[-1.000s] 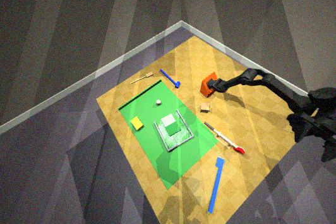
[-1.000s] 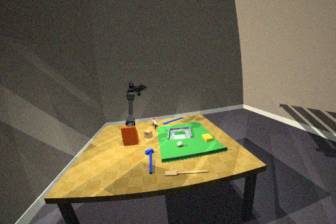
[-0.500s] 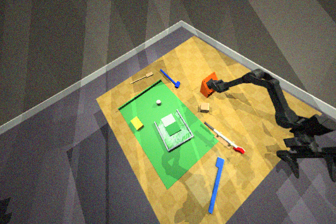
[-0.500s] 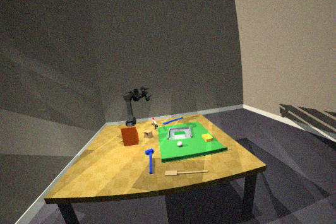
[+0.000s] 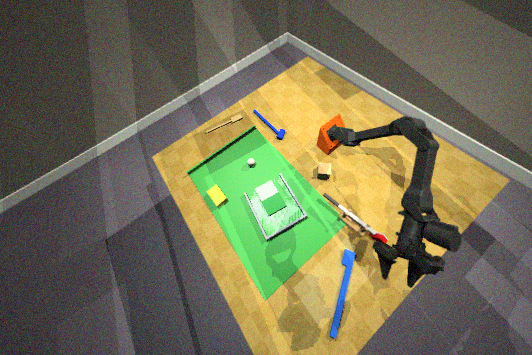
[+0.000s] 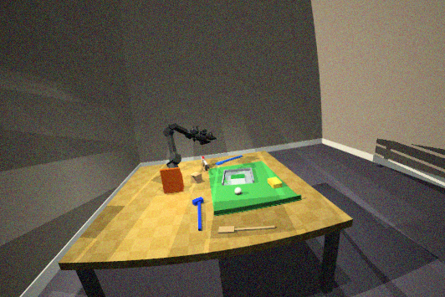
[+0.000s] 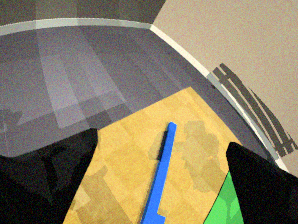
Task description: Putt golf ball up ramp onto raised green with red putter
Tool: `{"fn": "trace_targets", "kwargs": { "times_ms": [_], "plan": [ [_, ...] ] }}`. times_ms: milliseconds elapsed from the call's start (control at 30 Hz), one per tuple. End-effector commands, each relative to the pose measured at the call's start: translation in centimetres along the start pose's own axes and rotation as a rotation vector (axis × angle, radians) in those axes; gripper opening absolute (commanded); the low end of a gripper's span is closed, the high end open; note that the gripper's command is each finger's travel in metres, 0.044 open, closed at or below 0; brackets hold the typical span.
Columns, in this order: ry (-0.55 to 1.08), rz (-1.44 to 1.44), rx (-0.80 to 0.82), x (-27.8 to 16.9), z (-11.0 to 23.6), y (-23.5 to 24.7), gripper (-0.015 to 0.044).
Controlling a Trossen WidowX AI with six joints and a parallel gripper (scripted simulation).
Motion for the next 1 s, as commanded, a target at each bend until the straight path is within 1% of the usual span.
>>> {"fn": "trace_targets", "kwargs": {
  "times_ms": [0,100,233,333,433,500,567,667,733,767,967],
  "plan": [
    [0.233,0.32,0.099,-5.8,-1.1,-2.7,0.044],
    [0.379,0.486,0.201,-9.6,-1.1,-4.8,0.044],
    [0.549,0.653,0.397,-14.5,0.1,-7.2,0.044],
    [0.636,0.722,0.568,-17.7,1.7,-8.9,0.044],
    [0.673,0.743,0.742,-20.3,3.8,-10.4,0.044],
    [0.664,0.728,0.875,-22.0,5.6,-11.4,0.044],
    [0.619,0.691,0.983,-23.1,7.5,-12.2,0.044],
    [0.48,0.606,1.088,-24.1,10.3,-13.3,0.044],
    [0.392,0.563,1.099,-24.3,11.5,-13.8,0.044],
    [0.375,0.555,1.097,-24.3,11.7,-13.9,0.044],
    [0.372,0.554,1.097,-24.4,11.9,-13.9,0.044]
  ]
}}
Point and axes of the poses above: the point midway between the two fingers, 35 mm back from their tips, its own z axis back along the fingers, its own y axis across the jaws, x = y × z, the point moved 6 cm from there along z, back along the fingers, and after that the axes turned 14 degrees about z, right-handed, at the moved point
